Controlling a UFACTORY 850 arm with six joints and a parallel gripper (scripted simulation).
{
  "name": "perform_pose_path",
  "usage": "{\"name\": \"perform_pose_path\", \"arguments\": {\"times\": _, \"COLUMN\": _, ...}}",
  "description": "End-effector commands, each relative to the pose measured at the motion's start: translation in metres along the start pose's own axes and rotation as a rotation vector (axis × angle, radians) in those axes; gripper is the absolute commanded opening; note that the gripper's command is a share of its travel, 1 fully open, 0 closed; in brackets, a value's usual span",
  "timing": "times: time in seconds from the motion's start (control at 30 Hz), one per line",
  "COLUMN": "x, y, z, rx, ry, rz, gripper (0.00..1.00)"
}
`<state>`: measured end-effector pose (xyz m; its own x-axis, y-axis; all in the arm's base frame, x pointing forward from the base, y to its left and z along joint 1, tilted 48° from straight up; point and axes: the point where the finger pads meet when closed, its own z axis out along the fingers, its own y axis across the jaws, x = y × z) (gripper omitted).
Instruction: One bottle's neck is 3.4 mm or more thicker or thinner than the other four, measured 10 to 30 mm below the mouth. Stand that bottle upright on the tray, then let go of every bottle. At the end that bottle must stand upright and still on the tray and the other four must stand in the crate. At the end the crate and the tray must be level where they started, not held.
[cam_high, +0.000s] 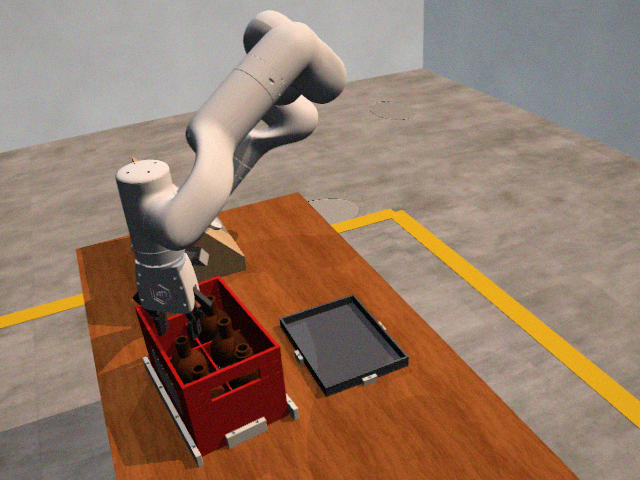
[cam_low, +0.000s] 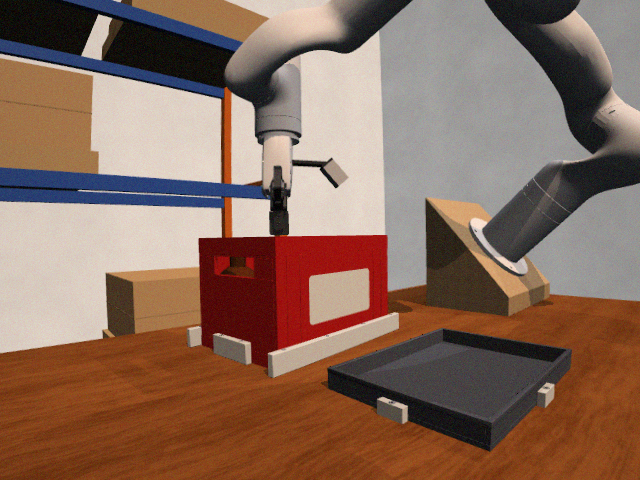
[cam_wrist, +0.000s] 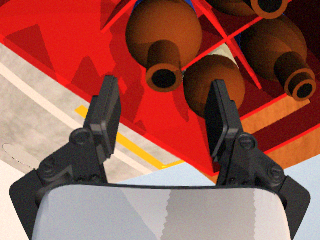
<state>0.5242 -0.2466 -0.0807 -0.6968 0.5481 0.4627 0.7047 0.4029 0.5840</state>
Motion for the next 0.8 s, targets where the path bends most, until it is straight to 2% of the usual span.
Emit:
{"name": "perform_pose_path", "arguments": {"times": 0.0, "x": -0.001, "y": 0.0, "z": 0.001, "rx": 0.0, "ry": -0.002, "rz": -0.001, "gripper": 0.65}}
{"name": "perform_pose_path", "arguments": {"times": 0.77, "x": -0.001, "y": 0.0, "z": 0.025, "rx": 0.0, "ry": -0.002, "rz": -0.001, "gripper": 0.65}}
